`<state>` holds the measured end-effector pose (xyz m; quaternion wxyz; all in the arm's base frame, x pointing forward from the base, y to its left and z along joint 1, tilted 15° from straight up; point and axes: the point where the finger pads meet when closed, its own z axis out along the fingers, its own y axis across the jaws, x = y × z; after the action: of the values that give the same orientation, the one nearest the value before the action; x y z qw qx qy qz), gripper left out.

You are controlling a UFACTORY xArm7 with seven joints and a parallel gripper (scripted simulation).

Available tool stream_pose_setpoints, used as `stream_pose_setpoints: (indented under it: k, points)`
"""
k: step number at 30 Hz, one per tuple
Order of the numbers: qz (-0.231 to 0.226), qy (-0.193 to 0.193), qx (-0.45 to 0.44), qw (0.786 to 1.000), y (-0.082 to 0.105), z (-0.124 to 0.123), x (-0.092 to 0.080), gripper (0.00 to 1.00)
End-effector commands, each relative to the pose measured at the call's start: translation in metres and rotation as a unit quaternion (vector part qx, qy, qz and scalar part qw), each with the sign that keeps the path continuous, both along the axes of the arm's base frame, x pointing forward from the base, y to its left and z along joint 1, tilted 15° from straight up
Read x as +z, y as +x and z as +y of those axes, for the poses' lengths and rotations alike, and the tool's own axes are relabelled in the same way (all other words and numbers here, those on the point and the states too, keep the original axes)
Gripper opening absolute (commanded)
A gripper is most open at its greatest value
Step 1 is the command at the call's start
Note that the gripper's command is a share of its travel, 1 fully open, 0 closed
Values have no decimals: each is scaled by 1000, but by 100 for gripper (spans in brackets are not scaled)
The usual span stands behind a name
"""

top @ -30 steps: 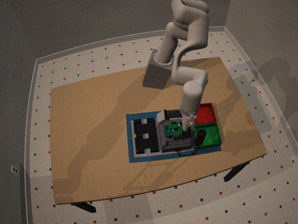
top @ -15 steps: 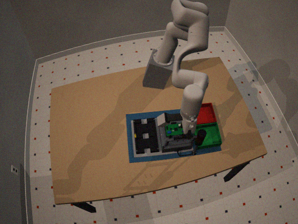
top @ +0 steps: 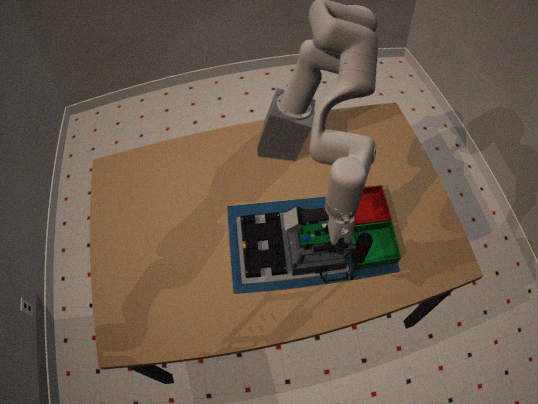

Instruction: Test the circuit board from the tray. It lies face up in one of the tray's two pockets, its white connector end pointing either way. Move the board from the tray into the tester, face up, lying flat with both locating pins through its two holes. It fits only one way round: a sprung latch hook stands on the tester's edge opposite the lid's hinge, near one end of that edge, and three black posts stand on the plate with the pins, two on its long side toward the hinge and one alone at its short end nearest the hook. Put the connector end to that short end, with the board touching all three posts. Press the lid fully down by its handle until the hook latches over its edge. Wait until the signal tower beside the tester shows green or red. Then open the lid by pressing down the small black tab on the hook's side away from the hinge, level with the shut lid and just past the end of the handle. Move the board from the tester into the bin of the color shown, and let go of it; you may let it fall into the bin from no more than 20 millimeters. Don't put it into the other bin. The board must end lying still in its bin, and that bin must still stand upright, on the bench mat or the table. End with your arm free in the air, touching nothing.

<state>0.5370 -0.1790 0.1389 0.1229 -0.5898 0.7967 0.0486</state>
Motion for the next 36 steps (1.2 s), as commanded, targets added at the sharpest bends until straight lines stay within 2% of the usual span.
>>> stream_pose_setpoints:
  k: [1, 16, 30, 36]
  points:
    - [-3, -1, -1, 1000, 1, -1, 1, 51]
    - [-3, -1, -1, 1000, 2, -1, 0, 51]
    - [-3, -1, -1, 1000, 7, 5, -31, 51]
    - [-3, -1, -1, 1000, 8, 6, -36, 51]
